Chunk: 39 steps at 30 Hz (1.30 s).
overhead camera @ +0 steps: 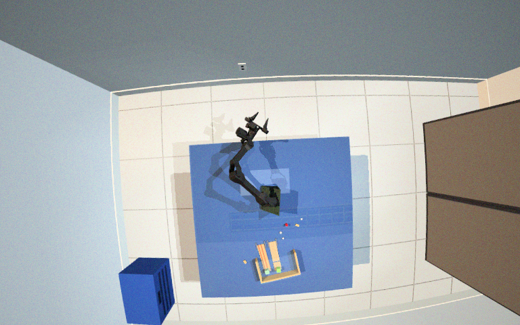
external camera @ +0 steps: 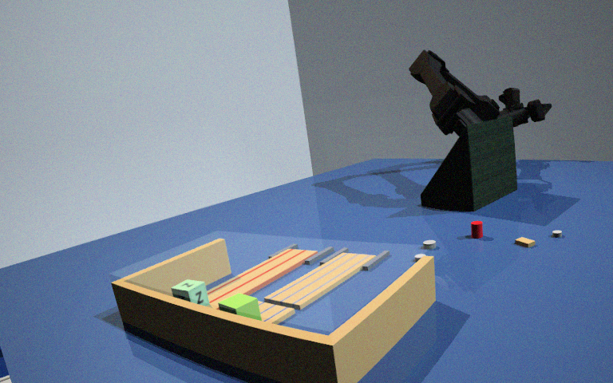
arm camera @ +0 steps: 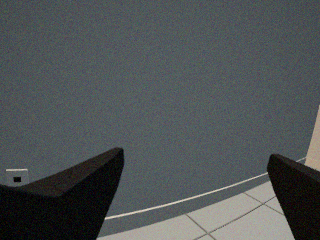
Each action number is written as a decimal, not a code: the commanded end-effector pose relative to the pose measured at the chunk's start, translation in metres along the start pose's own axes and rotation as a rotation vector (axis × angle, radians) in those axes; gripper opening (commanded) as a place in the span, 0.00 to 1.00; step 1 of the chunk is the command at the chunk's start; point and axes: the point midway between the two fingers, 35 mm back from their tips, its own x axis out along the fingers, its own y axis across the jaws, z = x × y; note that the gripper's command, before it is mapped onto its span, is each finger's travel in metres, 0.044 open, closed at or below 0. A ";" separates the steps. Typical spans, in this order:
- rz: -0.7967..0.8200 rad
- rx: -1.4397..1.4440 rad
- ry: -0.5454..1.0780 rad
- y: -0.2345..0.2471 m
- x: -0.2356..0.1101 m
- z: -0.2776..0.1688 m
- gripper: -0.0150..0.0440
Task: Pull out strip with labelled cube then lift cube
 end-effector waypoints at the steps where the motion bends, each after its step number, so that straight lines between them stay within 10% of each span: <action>1: 0.002 -0.001 0.001 0.001 -0.001 0.000 0.93; 39: 0.984 -0.277 0.248 0.209 -0.439 0.018 0.93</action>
